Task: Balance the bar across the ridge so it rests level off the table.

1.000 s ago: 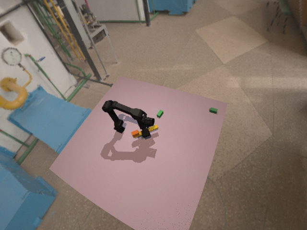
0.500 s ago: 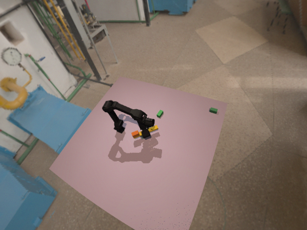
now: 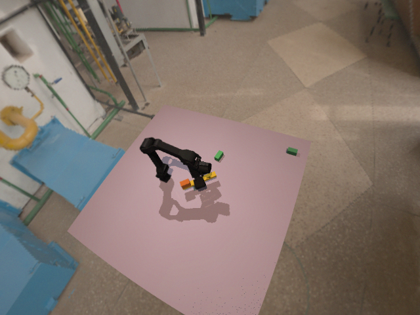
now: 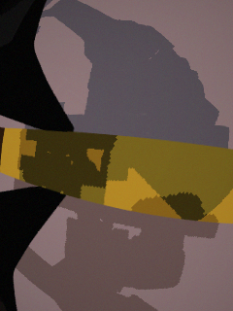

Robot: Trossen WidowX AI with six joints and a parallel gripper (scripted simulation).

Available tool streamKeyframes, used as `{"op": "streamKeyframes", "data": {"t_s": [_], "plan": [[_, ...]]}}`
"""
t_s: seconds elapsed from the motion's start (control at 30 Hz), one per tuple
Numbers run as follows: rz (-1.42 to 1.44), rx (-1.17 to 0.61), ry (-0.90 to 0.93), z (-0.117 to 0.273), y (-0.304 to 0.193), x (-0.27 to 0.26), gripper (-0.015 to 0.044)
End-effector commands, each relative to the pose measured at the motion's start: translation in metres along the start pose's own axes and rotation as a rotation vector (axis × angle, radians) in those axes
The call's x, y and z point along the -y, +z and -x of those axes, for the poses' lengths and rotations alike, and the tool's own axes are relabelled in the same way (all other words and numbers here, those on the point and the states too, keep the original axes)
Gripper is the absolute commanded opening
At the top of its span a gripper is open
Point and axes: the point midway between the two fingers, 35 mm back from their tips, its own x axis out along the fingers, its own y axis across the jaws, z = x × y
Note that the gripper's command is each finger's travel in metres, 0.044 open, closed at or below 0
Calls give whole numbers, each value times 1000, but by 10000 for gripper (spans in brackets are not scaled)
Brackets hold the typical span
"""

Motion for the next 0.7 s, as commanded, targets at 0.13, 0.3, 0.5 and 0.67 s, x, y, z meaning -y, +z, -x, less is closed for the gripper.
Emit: {"op": "streamKeyframes", "data": {"t_s": [0.13, 0.3, 0.5, 0.67], "plan": [[-5, 4, 2, -1, 1, 0, 0], [-5, 4, 2, -1, 1, 0, 0], [-5, 4, 2, -2, 1, 0, 0], [-5, 3, 2, -2, 1, 0, 0]]}}
